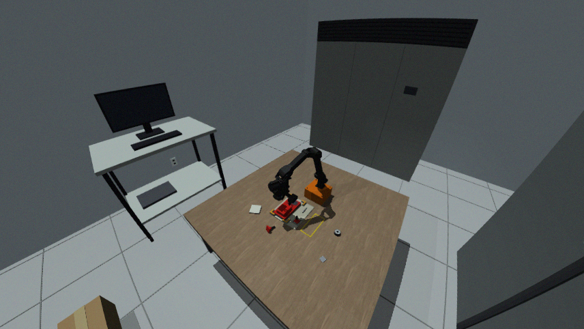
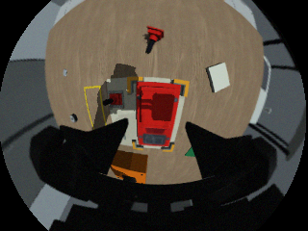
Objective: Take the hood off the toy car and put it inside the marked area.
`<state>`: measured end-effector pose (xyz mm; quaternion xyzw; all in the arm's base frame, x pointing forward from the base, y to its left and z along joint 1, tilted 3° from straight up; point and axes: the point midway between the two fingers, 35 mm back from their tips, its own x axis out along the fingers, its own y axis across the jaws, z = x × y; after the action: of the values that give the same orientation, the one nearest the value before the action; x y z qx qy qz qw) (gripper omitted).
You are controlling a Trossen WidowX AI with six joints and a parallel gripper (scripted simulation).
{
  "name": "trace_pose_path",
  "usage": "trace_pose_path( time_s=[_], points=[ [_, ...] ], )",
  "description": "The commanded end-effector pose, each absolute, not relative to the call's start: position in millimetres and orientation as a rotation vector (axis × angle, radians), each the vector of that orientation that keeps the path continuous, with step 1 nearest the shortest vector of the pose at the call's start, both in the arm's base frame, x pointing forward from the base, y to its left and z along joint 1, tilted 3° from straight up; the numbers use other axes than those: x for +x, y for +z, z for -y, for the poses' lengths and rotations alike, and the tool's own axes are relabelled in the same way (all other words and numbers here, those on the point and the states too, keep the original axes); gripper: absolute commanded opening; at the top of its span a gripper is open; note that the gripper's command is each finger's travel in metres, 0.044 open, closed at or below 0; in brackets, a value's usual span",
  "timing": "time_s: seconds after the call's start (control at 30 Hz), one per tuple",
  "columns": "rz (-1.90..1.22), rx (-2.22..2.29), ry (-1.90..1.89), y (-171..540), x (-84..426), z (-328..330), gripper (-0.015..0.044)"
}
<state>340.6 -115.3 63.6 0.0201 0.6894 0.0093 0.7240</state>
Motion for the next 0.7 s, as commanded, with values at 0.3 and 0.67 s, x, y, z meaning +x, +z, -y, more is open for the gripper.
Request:
trace_pose_path(
  time_s=[0.3,0.67],
  points=[
    [-1.528,0.049,0.009,56,341,117,0.044],
    [-1.528,0.049,0.009,49,342,117,0.044]
  ],
)
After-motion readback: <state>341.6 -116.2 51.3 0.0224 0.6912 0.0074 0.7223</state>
